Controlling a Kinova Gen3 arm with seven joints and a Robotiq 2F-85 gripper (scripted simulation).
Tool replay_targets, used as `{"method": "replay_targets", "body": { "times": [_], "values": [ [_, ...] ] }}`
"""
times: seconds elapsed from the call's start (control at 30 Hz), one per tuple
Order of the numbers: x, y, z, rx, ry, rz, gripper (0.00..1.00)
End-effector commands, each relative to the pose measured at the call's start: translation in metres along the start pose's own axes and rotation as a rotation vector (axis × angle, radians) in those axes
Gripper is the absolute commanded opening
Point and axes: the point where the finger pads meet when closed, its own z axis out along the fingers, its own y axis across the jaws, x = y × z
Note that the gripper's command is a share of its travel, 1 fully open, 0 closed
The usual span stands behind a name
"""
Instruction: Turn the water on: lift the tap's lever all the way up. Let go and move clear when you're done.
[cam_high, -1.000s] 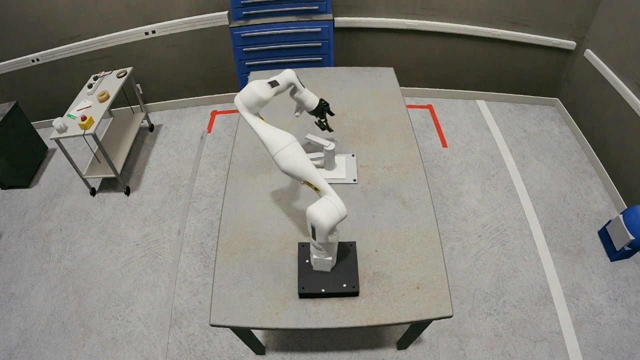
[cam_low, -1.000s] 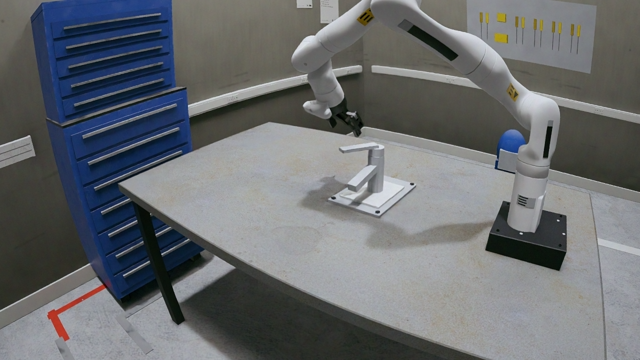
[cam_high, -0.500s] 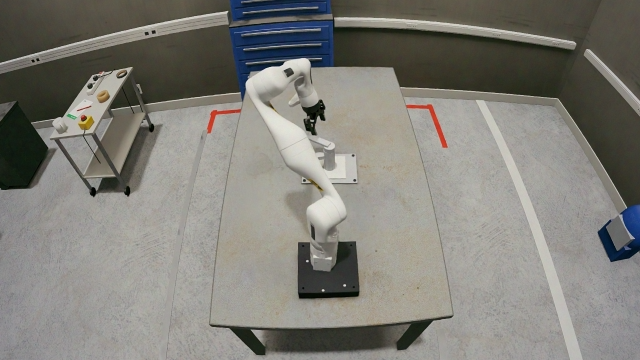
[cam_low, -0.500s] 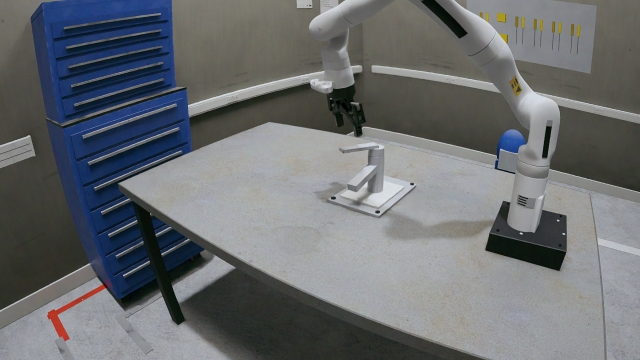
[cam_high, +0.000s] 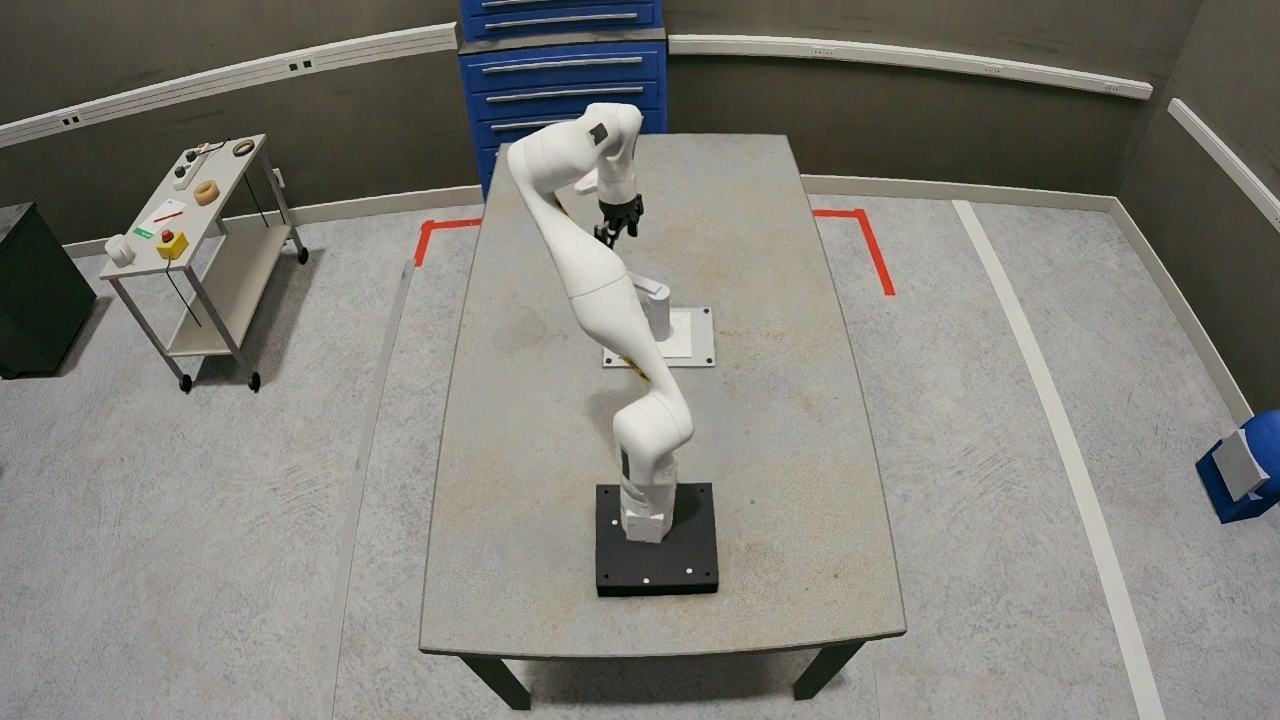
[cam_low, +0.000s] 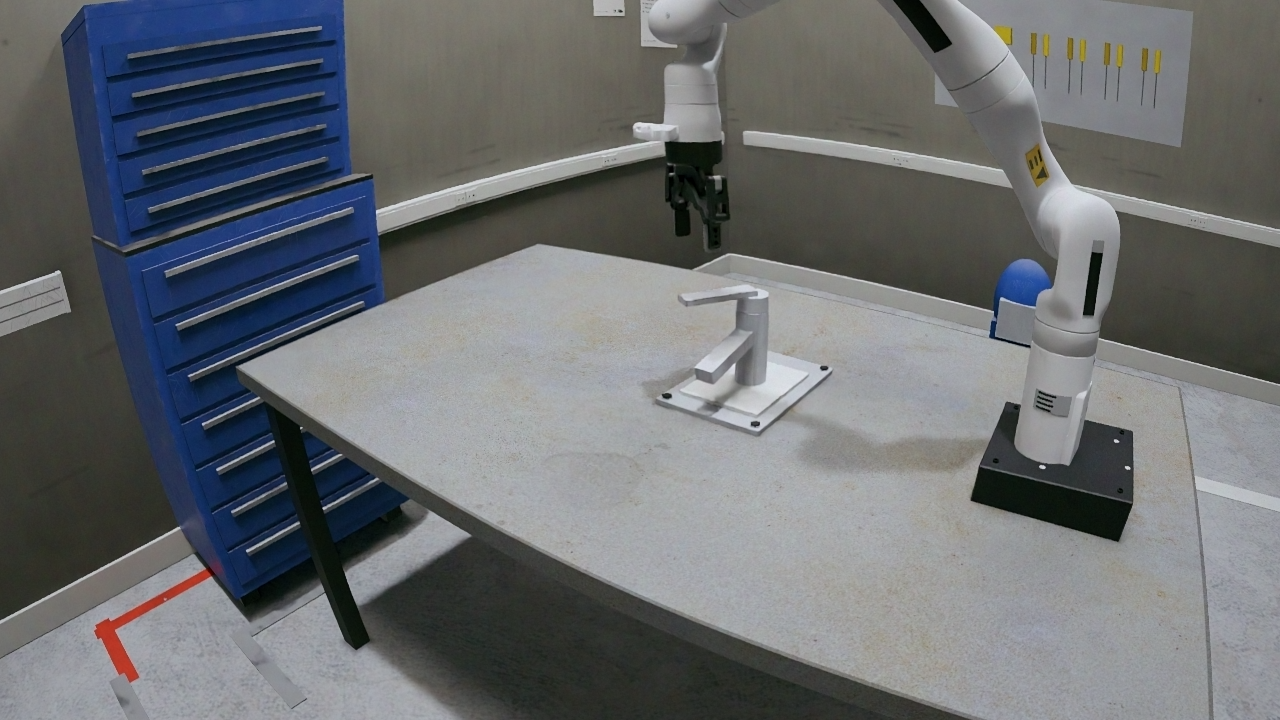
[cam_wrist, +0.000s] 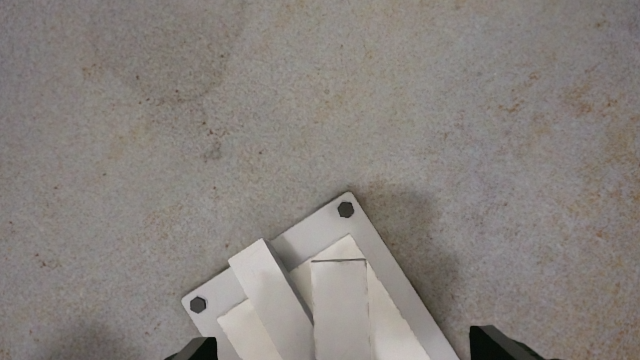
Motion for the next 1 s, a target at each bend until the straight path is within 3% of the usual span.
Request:
{"method": "replay_targets", "body": {
  "times": [0.0,0.2,0.23,0.97],
  "values": [
    [0.0002,0.0002,-0.0050,-0.002,0.012,0.003,1.00],
    [0.0002,0.0002,-0.0050,-0.002,0.012,0.003,1.00],
    [0.0002,0.0002,-0.0050,-0.002,0.012,0.003,0.10],
    [0.0002,0.0002,-0.0050,-0.002,0.012,0.003,0.10]
  ]
}}
